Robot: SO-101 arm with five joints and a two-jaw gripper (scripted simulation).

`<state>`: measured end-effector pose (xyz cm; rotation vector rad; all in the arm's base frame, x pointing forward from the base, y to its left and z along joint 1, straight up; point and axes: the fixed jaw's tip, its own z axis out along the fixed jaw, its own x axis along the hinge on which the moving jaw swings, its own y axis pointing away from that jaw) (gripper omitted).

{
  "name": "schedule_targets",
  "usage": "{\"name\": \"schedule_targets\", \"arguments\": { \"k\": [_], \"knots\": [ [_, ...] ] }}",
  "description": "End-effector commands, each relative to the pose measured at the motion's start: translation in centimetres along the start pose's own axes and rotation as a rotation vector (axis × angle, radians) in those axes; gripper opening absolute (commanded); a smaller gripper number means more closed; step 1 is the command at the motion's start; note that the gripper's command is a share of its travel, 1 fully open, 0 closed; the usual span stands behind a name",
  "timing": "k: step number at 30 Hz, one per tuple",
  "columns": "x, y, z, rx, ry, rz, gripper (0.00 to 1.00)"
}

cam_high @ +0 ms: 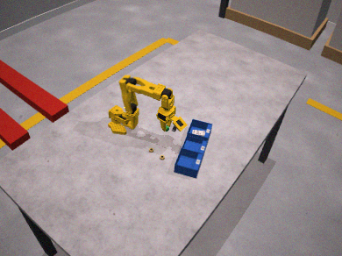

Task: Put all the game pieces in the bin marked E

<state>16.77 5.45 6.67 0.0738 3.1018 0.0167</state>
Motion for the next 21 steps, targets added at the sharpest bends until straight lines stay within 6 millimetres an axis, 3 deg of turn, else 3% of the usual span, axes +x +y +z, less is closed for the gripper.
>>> {"name": "schedule_targets", "arguments": {
  "k": [1, 21],
  "knots": [
    [-0.7, 0.5, -0.8, -0.014, -0.037, -0.034, 0.0],
    [-2.8, 3.6, -1.9, -0.037, -0.087, -0.193, 0.0]
  ]
}}
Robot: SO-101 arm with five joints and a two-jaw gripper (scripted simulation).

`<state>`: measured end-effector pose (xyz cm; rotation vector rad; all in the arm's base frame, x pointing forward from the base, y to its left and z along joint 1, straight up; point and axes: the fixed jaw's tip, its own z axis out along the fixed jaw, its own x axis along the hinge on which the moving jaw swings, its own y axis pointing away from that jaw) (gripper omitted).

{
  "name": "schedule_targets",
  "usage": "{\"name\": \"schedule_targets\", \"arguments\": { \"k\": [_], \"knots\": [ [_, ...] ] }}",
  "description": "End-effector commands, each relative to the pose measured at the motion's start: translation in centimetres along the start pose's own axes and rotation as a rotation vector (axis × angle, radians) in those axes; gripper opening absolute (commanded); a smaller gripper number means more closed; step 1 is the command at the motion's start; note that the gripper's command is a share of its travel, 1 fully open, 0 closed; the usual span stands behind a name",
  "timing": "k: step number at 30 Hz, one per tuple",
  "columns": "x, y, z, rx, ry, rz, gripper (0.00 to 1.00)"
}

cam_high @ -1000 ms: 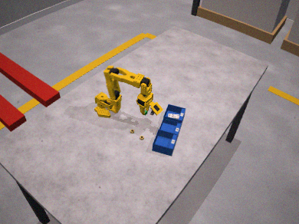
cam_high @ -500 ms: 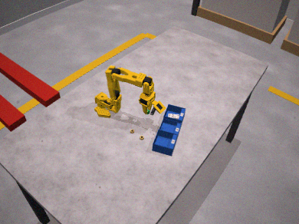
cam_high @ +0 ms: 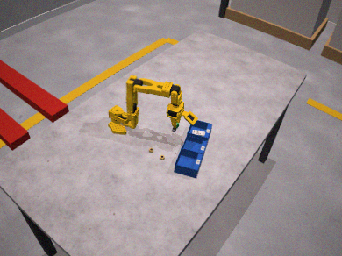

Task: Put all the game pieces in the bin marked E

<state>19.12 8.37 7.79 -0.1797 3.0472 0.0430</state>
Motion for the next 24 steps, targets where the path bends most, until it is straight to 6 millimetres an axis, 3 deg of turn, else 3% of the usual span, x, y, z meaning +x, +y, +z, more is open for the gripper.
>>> {"name": "schedule_targets", "arguments": {
  "k": [1, 12, 24],
  "knots": [
    [-0.7, 0.5, -0.8, -0.013, -0.04, -0.03, 0.0],
    [-0.9, 0.7, -0.8, -0.015, -0.044, -0.043, 0.0],
    [-2.5, 2.2, -0.7, -0.027, -0.078, -0.136, 0.0]
  ]
}}
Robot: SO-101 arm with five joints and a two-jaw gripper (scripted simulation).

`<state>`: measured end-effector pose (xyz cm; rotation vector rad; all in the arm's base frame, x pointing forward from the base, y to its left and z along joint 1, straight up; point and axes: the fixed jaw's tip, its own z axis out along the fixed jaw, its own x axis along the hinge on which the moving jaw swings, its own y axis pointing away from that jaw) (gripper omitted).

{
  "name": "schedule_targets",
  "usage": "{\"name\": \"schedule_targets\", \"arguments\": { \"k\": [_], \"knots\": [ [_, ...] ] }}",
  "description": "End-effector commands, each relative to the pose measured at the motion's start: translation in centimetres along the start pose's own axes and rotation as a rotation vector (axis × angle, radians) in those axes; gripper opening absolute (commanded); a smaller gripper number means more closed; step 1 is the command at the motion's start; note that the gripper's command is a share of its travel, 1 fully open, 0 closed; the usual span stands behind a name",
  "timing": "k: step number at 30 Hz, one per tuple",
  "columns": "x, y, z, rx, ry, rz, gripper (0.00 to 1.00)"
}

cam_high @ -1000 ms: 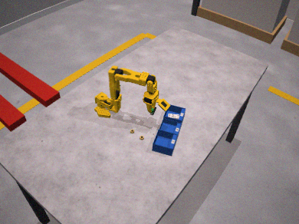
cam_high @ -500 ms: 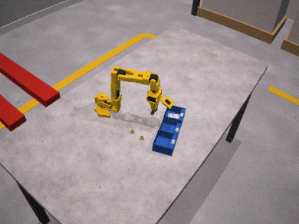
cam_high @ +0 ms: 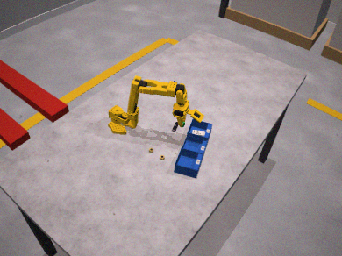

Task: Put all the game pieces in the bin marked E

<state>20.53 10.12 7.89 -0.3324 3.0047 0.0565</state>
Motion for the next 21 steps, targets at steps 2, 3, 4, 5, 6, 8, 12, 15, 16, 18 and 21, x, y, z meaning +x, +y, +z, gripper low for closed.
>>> {"name": "schedule_targets", "arguments": {
  "k": [2, 3, 4, 5, 6, 8, 12, 15, 16, 18, 21],
  "knots": [
    [-1.3, 0.8, -0.7, -0.016, -0.058, -0.056, 0.0],
    [-1.5, 1.0, -0.7, -0.017, -0.062, -0.067, 0.0],
    [-1.6, 1.1, -0.7, -0.018, -0.065, -0.076, 0.0],
    [-1.8, 1.3, -0.6, -0.019, -0.068, -0.085, 0.0],
    [-1.9, 1.4, -0.6, -0.02, -0.071, -0.092, 0.0],
    [-2.1, 1.6, -0.6, -0.021, -0.076, -0.104, 0.0],
    [-2.3, 1.7, -0.5, -0.023, -0.079, -0.114, 0.0],
    [-2.3, 1.7, -0.5, -0.023, -0.079, -0.115, 0.0],
    [-2.3, 1.7, -0.5, -0.023, -0.079, -0.115, 0.0],
    [-2.3, 1.7, -0.5, -0.023, -0.08, -0.115, 0.0],
    [-2.4, 1.8, -0.5, -0.024, -0.083, -0.121, 0.0]
  ]
}}
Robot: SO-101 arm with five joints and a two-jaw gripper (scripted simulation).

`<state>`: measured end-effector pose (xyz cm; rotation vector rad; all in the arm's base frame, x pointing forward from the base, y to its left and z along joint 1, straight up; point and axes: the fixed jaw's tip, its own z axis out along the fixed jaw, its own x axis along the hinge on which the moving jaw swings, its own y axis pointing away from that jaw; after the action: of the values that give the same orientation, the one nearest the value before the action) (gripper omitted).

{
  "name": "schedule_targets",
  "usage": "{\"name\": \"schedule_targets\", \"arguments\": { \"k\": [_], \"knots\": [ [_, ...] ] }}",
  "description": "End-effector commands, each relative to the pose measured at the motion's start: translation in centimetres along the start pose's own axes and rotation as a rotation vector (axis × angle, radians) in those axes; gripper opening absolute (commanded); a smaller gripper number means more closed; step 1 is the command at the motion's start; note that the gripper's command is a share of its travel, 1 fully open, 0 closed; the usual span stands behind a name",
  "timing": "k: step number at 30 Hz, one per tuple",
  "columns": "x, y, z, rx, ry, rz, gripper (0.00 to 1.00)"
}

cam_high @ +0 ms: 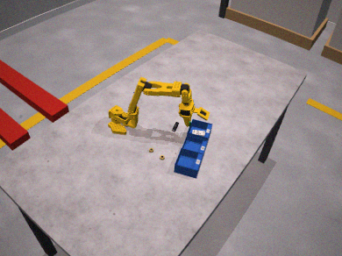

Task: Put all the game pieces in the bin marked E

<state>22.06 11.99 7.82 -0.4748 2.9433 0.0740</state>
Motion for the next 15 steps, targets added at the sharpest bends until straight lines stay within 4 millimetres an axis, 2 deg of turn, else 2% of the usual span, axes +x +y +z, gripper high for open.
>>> {"name": "schedule_targets", "arguments": {
  "k": [1, 15],
  "knots": [
    [-0.7, 0.4, -0.8, -0.009, -0.043, -0.027, 0.0],
    [-3.0, 1.8, -0.5, -0.021, -0.098, -0.14, 0.0]
  ]
}}
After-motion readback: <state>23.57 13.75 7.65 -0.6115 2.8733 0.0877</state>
